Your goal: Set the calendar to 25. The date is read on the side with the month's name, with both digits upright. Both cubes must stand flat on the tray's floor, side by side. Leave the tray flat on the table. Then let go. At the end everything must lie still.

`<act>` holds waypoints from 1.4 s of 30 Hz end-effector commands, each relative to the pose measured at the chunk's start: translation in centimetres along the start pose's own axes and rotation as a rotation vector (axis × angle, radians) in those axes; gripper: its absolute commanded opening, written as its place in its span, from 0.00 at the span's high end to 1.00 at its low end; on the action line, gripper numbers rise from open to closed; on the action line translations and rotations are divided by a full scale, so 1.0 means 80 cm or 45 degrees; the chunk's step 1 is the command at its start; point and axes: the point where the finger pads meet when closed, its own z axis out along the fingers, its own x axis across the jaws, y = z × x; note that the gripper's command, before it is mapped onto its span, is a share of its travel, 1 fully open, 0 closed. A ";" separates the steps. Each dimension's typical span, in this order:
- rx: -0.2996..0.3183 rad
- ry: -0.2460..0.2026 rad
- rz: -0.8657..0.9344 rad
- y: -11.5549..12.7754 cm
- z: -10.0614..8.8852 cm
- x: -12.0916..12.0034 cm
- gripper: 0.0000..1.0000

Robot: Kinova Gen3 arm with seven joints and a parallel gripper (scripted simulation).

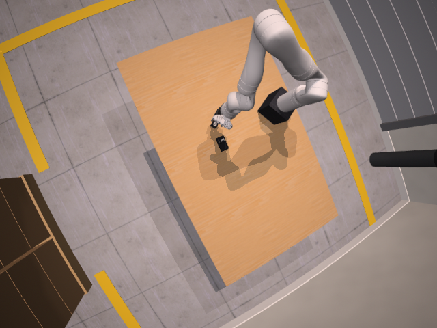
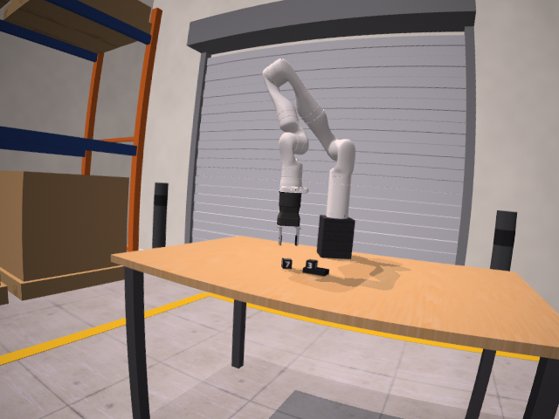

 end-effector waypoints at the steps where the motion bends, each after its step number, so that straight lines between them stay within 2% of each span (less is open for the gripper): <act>1: 0.001 0.003 -0.001 -0.002 -0.001 0.001 0.00; 42: 0.000 0.003 0.033 -0.003 -0.002 0.001 0.00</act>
